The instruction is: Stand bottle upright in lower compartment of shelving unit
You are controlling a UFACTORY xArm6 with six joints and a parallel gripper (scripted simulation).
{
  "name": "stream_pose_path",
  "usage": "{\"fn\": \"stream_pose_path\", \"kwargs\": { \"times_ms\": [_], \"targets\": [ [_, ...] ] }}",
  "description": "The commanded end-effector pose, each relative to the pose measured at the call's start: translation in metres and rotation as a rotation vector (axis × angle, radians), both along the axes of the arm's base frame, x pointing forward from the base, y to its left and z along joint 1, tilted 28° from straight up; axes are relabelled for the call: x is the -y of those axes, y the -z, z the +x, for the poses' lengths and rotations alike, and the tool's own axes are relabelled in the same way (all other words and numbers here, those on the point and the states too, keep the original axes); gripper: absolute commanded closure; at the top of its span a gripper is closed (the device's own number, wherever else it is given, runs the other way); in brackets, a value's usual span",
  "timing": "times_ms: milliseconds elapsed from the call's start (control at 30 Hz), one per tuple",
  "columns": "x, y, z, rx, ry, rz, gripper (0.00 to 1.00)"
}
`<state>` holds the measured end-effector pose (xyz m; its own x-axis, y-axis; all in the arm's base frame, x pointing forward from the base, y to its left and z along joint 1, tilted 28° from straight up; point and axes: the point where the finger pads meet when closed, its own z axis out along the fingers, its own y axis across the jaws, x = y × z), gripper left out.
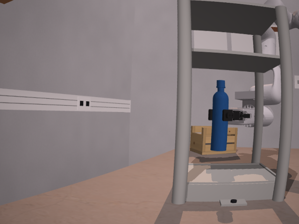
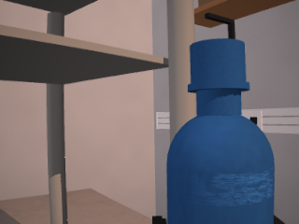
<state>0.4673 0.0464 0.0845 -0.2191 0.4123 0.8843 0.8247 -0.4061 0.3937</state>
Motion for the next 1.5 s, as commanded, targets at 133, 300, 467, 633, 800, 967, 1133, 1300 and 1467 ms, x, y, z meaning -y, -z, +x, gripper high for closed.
{"fn": "stream_pose_path", "kwargs": {
  "times_ms": [133,300,467,633,800,967,1133,1300,1467],
  "targets": [
    [-0.0002,-0.0011,0.0005,-0.048,-0.110,-0.026,1.00],
    [0.0002,-0.0009,0.0004,-0.058,-0.128,-0.033,1.00],
    [-0.0007,-0.0014,0.0007,-0.079,-0.178,-0.042,1.00],
    [-0.0007,-0.0013,0.0006,-0.105,-0.235,-0.056,1.00],
    [0.0002,-0.0008,0.0001,-0.130,-0.282,-0.071,1.00],
    [-0.0002,-0.0011,0.0003,-0.137,-0.301,-0.075,1.00],
    [-0.0008,-0.0013,0.0005,-0.159,-0.351,-0.085,1.00],
    [0.0000,-0.0009,0.0000,-0.197,-0.428,-0.107,1.00],
    [0.0001,-0.0008,-0.0001,-0.203,-0.439,-0.110,1.00]
  ]
}}
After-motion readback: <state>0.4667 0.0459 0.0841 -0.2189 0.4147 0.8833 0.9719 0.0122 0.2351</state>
